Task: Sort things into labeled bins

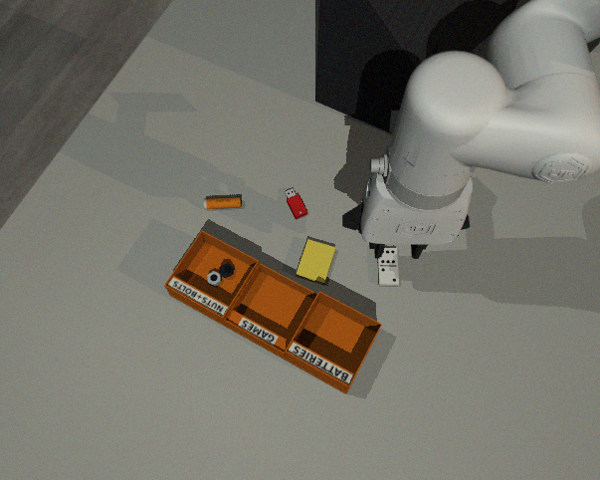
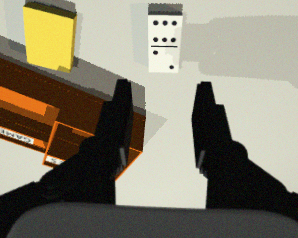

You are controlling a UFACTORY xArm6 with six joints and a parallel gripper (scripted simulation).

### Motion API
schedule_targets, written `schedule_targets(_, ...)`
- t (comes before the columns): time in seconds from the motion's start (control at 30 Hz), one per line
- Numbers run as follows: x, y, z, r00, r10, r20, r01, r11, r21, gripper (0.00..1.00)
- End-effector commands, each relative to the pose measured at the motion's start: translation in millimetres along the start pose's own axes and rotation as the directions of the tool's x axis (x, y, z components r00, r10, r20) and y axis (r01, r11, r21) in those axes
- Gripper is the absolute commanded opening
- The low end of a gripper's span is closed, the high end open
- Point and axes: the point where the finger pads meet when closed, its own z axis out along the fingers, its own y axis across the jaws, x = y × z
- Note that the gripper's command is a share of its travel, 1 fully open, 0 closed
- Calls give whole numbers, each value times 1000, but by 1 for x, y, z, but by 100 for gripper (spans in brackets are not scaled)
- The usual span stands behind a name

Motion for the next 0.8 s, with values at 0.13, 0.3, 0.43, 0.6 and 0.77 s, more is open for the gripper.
schedule_targets(0.13,-1,0,-1,1000,-1,2,1,1000,1,41)
schedule_targets(0.3,-1,0,-1,1000,-1,2,1,1000,1,41)
schedule_targets(0.43,-1,0,-1,1000,-1,2,1,1000,1,41)
schedule_targets(0.6,-1,0,-1,1000,-1,2,1,1000,1,41)
schedule_targets(0.77,-1,0,7,1000,-1,2,1,1000,1,41)
